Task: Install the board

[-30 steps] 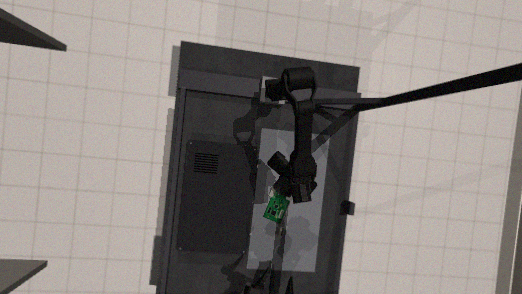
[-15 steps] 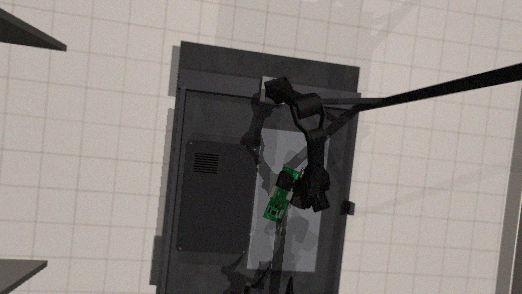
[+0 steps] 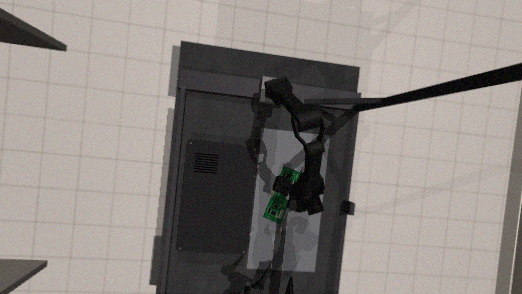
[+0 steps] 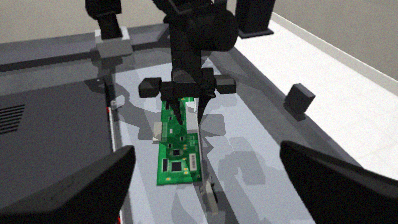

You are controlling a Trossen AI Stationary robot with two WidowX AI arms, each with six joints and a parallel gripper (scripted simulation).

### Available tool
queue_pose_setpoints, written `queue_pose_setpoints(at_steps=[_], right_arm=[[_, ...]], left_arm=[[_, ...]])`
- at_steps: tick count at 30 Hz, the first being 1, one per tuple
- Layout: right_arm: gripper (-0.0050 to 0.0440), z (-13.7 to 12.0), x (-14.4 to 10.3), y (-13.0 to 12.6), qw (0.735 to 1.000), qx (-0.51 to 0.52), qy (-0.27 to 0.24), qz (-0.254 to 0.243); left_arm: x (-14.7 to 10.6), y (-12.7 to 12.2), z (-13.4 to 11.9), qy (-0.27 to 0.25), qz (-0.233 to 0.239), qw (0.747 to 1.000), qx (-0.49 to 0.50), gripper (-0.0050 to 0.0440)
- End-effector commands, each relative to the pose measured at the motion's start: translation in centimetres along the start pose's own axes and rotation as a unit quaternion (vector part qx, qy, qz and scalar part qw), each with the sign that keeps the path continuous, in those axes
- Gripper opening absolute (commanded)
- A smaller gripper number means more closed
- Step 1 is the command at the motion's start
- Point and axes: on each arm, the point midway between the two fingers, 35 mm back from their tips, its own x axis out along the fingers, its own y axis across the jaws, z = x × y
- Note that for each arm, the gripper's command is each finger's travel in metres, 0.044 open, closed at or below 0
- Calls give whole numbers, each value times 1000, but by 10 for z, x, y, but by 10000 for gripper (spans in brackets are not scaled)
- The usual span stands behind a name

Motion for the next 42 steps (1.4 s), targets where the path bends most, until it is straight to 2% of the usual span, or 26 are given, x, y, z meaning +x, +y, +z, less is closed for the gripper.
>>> queue_pose_setpoints(at_steps=[1, 7, 18, 19, 20, 23, 29, 32, 34, 42], right_arm=[[163, 17, -3, 11, 1000, 3, -19, 16], [153, 18, 0, 12, 1000, 3, -20, 16], [79, 19, -6, 10, 1000, 5, -24, 19], [55, 23, -12, 12, 999, 6, -30, 23], [79, 25, -15, 13, 999, 7, -31, 23], [81, 26, -18, 12, 999, 7, -31, 23], [81, 41, -54, 11, 999, 7, -31, 23], [81, 42, -53, 10, 999, 0, -31, 27], [81, 38, -43, 5, 999, -22, -19, 25], [81, 50, -35, -6, 994, -95, -21, 49]], left_arm=[[-3, 1, 6, -10, 1, 1000, -1, 400], [-3, 1, 6, -10, 1, 1000, -1, 400], [-3, 1, 6, -10, 1, 1000, -1, 400], [-3, 1, 6, -10, 1, 1000, -1, 400], [-3, 1, 6, -10, 1, 1000, -1, 400], [-3, 1, 6, -10, 1, 1000, -1, 400], [-3, 1, 6, -10, 1, 1000, -1, 400], [-3, 1, 6, -8, 3, 1000, -2, 400], [-2, 2, 0, -2, 5, 1000, -3, 400], [-2, 6, -6, 11, 21, 1000, -11, 400]])
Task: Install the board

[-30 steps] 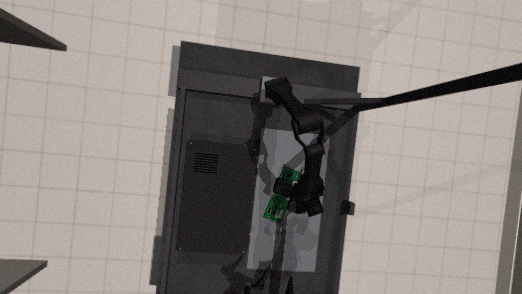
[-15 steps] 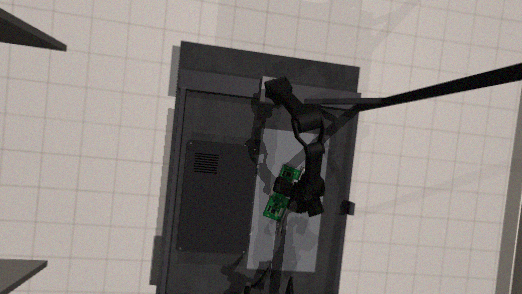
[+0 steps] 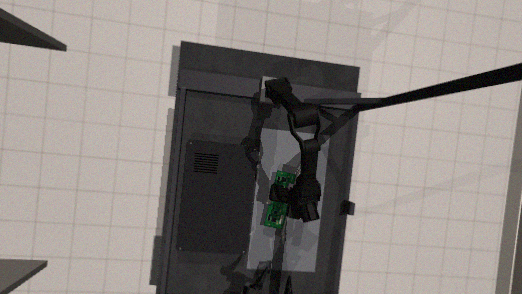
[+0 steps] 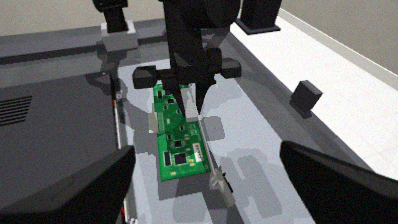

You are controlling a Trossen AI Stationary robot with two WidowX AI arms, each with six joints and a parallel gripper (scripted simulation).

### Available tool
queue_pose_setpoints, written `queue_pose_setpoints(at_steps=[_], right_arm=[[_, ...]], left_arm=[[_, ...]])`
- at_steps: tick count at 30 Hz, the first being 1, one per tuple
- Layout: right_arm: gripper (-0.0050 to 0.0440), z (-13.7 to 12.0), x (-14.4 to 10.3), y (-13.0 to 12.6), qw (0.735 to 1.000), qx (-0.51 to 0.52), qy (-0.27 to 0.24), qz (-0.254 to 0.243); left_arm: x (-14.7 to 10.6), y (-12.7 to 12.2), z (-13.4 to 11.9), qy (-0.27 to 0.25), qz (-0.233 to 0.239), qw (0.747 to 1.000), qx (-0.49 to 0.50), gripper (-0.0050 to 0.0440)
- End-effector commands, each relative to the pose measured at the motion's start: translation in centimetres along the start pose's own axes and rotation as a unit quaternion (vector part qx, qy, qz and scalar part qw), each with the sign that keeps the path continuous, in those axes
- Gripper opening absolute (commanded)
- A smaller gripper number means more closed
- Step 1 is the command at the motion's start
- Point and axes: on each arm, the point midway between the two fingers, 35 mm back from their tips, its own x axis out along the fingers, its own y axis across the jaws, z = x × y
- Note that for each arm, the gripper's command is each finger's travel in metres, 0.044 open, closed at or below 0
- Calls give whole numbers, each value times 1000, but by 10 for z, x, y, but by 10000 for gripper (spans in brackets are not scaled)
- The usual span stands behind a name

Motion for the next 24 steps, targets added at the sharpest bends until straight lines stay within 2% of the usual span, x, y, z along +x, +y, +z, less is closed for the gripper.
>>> queue_pose_setpoints(at_steps=[1, 8, 9, 24], right_arm=[[81, 14, -9, -4, 999, -33, -19, 24], [81, 22, -8, -10, 997, -57, -27, 36], [81, 25, -14, -10, 997, -56, -35, 38], [81, 28, -13, -30, 997, -57, -35, 36]], left_arm=[[-2, 4, -3, 6, 14, 1000, -6, 400], [-2, 11, -11, 22, 34, 999, -15, 400], [-2, 11, -11, 23, 35, 999, -15, 400], [-4, 11, -7, 18, 35, 999, -15, 400]])
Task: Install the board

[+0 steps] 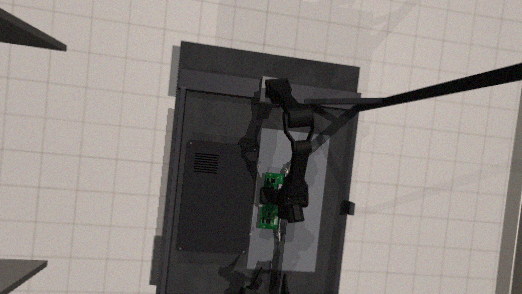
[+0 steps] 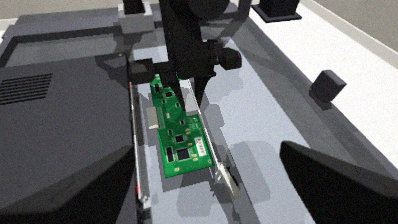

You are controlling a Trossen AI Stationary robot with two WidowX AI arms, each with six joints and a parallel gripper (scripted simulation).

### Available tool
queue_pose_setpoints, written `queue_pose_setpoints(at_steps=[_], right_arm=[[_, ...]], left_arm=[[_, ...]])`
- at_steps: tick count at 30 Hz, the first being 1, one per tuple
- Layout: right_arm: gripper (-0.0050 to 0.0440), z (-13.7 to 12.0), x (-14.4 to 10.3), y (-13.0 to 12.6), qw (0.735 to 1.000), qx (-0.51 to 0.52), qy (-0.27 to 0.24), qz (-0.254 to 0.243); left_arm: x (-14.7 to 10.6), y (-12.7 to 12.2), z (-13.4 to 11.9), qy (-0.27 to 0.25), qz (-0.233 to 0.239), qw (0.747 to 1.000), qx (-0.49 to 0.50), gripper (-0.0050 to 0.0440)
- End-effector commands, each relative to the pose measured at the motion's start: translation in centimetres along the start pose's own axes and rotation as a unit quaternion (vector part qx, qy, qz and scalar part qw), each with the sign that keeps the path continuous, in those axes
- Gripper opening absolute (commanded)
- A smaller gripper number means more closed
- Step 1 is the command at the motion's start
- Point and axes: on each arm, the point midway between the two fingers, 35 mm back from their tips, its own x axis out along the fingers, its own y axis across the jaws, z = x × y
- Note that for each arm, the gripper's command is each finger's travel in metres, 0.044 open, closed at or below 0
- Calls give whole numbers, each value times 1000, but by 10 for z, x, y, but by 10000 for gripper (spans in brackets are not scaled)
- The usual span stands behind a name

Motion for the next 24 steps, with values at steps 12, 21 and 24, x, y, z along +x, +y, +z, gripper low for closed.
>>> queue_pose_setpoints(at_steps=[12, 21, 24], right_arm=[[81, 24, -25, -9, 999, -1, -40, 9], [81, 18, -13, -21, 999, -10, -33, -7], [81, 18, -13, -21, 999, -10, -33, -7]], left_arm=[[-3, 1, 6, -9, 1, 1000, -1, 400], [-3, 1, 6, -9, 1, 1000, -1, 400], [-3, 1, 6, -9, 1, 1000, -1, 400]])
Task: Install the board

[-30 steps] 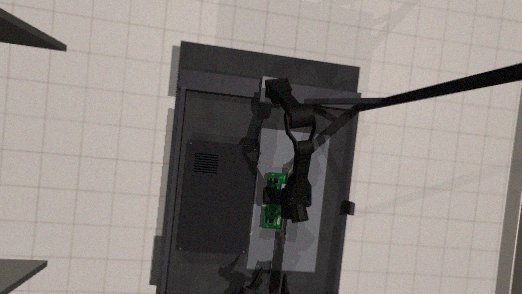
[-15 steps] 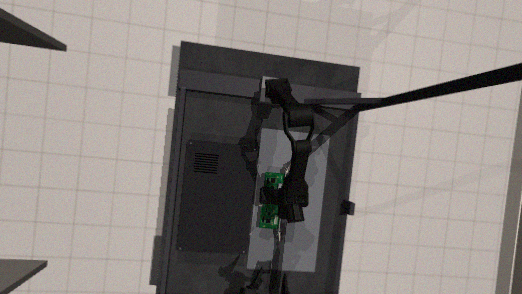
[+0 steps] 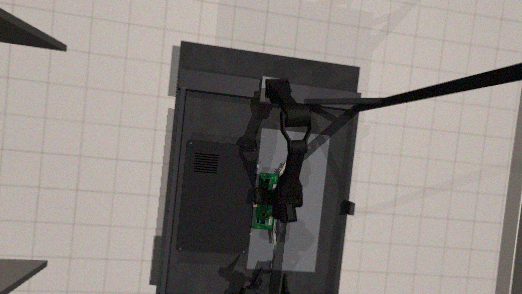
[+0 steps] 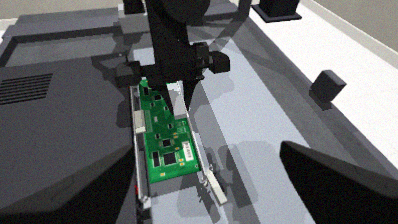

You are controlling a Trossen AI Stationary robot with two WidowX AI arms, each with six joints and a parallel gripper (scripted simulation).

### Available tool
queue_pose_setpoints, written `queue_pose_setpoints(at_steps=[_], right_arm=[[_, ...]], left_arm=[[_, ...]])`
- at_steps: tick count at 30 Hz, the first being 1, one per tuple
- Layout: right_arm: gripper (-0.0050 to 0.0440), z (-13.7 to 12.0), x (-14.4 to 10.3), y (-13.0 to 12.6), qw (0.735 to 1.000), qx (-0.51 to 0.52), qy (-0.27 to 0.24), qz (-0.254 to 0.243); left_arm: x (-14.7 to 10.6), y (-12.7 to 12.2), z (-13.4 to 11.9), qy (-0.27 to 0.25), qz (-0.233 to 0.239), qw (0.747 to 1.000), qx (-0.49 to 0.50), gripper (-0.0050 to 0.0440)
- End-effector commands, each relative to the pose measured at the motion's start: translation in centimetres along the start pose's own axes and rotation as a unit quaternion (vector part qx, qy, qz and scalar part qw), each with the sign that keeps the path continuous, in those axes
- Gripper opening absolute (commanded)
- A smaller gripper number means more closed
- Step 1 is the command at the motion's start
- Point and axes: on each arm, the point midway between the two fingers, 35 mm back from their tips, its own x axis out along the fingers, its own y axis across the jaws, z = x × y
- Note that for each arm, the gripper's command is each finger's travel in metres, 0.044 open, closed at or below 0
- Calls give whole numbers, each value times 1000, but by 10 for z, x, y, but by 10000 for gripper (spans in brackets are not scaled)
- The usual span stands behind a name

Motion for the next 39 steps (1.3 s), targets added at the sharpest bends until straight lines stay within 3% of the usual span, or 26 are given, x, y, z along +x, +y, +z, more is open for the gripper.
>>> queue_pose_setpoints(at_steps=[1, 39], right_arm=[[81, 16, -15, 1, 1000, -3, -29, 0], [81, 17, -17, -13, 999, -3, -36, 3]], left_arm=[[-3, 1, 6, -9, 1, 1000, -1, 400], [-3, 1, 5, -9, 3, 1000, -2, 400]])
